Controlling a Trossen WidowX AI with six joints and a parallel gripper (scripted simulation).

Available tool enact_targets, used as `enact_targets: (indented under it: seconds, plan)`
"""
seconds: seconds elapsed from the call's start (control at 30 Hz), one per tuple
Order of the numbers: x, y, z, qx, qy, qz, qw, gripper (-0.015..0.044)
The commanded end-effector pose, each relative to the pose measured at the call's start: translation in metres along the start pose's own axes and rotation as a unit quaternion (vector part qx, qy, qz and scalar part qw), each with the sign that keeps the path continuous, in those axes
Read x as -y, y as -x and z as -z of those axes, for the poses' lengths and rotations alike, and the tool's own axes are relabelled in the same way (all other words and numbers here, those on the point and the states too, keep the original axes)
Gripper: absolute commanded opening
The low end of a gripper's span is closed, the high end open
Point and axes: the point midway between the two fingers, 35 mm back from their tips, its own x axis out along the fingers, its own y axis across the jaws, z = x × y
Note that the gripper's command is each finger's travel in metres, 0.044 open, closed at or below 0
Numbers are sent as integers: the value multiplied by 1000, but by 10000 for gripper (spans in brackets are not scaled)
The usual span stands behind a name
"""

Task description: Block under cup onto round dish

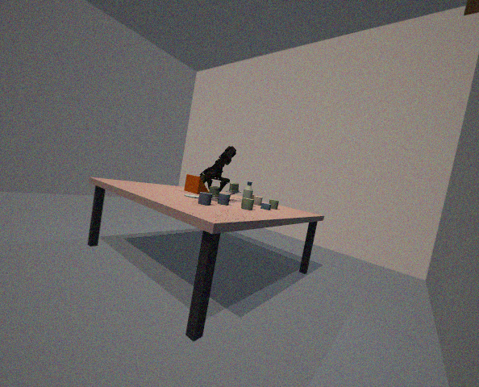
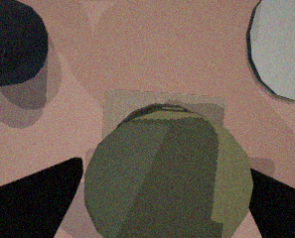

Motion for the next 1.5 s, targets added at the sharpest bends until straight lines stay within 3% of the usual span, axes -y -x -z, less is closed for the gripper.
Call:
enact_targets:
  seconds: [0.0, 0.33, 0.43, 0.67, 1.07, 1.47]
  plan:
    - [0, -6, 1, -3, -2, -1, 1000, 440]
    - [1, -20, 2, -4, -2, -1, 1000, 440]
    - [1, -20, 2, -4, -2, -1, 1000, 361]
    - [1, -20, 2, -4, -2, -1, 1000, 315]
    - [-1, -9, 0, -3, -2, -1, 1000, 0]
    - [-3, 5, -2, -2, -2, -1, 1000, 0]
